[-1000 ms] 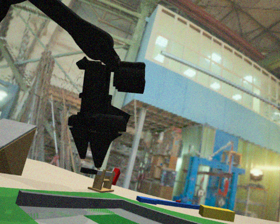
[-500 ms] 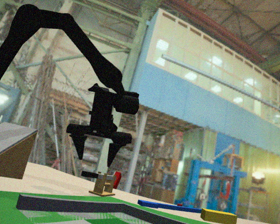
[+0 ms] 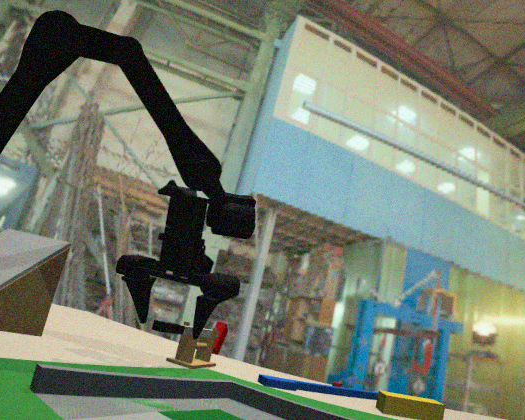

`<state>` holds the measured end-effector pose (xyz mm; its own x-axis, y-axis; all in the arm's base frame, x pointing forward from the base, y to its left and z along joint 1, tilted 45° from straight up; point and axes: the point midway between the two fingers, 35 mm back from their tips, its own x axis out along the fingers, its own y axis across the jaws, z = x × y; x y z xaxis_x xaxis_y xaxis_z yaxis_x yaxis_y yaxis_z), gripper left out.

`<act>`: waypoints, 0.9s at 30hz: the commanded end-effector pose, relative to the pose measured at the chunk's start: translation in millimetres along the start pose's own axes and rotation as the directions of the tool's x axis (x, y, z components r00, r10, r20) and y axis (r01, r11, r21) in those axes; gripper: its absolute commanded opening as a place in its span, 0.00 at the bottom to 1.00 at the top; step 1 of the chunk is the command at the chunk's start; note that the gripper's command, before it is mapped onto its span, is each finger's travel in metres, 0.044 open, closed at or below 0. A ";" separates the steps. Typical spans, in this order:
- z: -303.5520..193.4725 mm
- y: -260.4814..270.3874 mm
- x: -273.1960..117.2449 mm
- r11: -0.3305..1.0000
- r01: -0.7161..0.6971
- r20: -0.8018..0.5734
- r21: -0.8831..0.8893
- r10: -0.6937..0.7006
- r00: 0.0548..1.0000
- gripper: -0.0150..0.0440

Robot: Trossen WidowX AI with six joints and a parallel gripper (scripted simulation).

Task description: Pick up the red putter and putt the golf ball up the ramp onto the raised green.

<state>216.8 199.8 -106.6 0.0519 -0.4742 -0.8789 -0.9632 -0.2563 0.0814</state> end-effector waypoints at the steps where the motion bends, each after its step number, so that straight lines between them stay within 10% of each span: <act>1: -1.0 0.5 5.6 1.000 0.003 -0.005 -0.006 -0.003 1.000 1.00; 20: -7.4 0.4 28.0 1.000 0.003 -0.007 -0.006 -0.003 1.000 1.00; 27: -6.7 0.1 25.1 1.000 0.000 -0.001 -0.001 0.000 1.000 0.69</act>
<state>219.4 181.9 -125.9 0.0521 -0.4760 -0.8779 -0.9627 -0.2578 0.0827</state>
